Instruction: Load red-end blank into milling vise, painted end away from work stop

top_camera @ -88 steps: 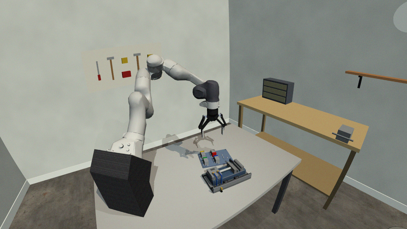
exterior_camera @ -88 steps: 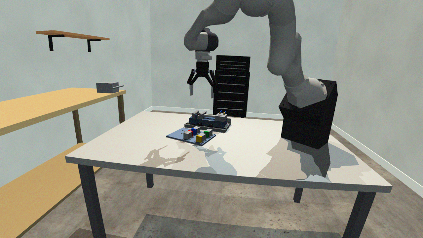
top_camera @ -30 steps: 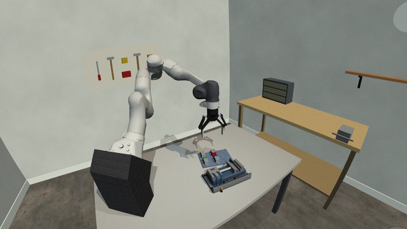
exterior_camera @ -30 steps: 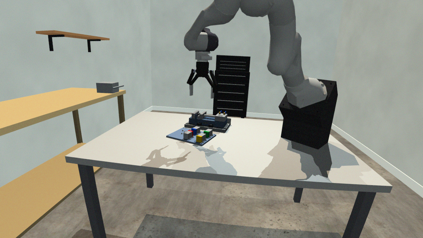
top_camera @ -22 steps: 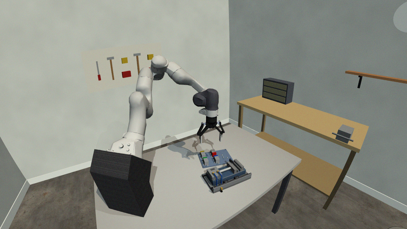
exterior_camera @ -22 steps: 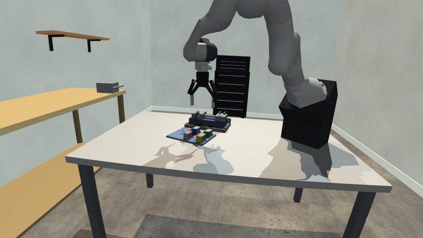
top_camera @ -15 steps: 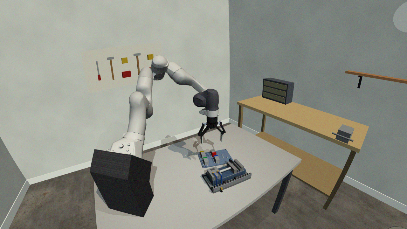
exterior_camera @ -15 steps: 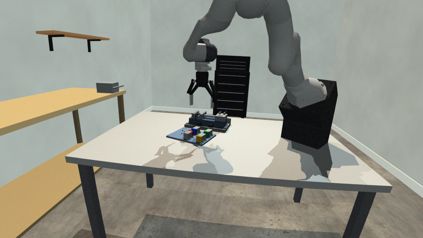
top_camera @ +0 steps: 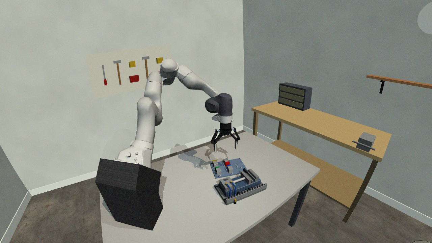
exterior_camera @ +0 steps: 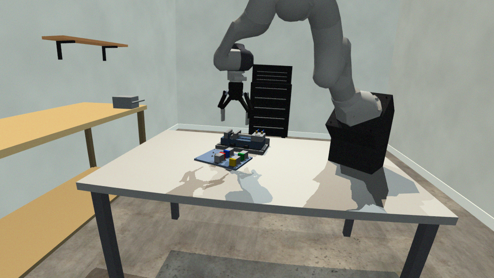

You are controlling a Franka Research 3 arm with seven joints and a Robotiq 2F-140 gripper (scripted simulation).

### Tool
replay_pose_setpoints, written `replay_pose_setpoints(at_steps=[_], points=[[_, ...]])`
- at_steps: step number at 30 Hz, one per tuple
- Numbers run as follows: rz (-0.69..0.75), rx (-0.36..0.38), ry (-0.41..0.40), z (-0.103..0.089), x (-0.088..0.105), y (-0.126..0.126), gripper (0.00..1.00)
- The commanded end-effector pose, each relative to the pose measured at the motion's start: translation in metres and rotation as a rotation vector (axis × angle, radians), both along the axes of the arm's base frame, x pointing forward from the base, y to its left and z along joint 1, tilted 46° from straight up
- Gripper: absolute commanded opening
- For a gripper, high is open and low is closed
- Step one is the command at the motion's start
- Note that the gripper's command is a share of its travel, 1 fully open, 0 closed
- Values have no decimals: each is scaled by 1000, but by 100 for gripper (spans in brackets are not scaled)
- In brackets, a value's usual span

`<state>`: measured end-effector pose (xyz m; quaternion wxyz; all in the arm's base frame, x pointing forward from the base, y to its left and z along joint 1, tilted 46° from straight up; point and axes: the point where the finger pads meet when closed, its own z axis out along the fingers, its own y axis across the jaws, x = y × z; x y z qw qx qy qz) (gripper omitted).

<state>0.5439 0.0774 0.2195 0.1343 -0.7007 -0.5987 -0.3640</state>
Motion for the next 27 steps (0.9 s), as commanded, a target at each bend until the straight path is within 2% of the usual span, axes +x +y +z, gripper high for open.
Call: replay_pose_setpoints(at_steps=[1,27], points=[[6,-3,-6,1,0,-1,100],[6,-3,-6,6,-4,-7,100]])
